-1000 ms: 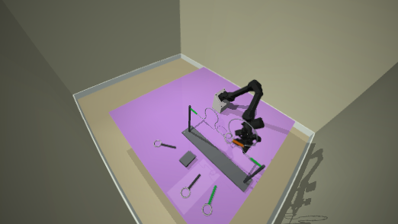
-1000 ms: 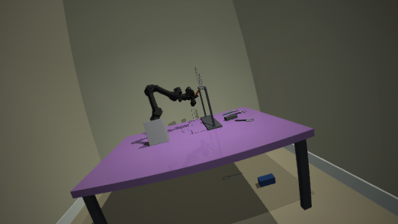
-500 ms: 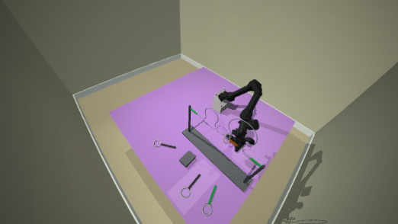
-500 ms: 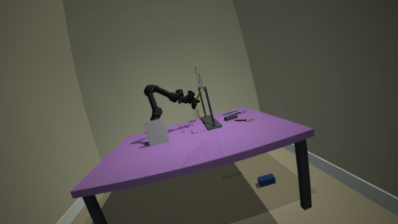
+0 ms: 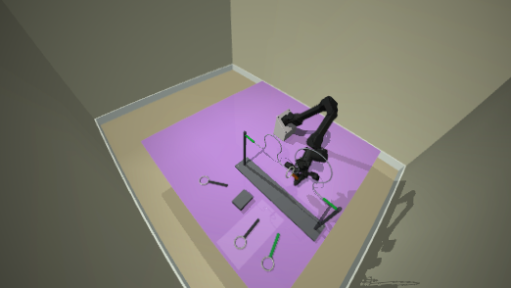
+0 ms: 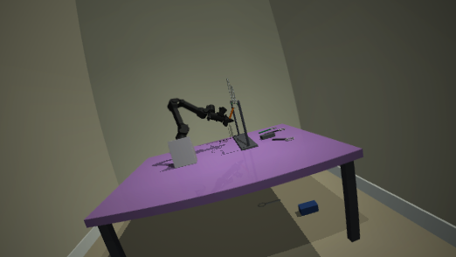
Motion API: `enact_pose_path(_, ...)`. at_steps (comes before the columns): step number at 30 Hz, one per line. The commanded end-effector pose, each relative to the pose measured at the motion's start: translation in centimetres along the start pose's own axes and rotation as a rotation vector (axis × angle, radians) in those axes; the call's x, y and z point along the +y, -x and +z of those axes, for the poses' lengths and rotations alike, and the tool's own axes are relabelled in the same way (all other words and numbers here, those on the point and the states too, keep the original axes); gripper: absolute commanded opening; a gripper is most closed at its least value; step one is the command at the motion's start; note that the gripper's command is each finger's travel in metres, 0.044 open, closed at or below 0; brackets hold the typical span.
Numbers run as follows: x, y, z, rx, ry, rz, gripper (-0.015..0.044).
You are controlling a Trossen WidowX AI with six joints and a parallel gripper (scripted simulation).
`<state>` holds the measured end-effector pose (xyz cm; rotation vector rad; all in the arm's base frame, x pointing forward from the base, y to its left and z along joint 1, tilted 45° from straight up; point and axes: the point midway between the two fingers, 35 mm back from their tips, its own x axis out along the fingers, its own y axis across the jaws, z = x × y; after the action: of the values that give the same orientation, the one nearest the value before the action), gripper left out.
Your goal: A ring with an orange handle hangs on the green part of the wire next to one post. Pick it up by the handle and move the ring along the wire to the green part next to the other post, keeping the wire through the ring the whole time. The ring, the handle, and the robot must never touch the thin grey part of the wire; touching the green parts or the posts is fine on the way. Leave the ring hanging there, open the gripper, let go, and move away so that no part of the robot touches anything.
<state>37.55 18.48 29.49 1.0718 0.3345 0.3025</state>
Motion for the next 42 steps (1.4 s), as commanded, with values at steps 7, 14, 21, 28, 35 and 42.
enact_pose_path(7,-2.5,0.7,0.4,0.014,0.133,-0.068,-0.0150)
enact_pose_path(14,-3.9,1.0,0.7,0.020,0.188,-0.100,-0.0150)
enact_pose_path(21,-4.9,1.2,0.9,0.023,0.216,-0.117,-0.0150)
enact_pose_path(28,-5.8,1.5,1.1,0.025,0.234,-0.128,-0.0150)
enact_pose_path(35,-6.8,1.7,1.4,0.027,0.258,-0.142,-0.0150)
enact_pose_path(42,-8.0,2.0,1.7,0.032,0.301,-0.168,-0.0150)
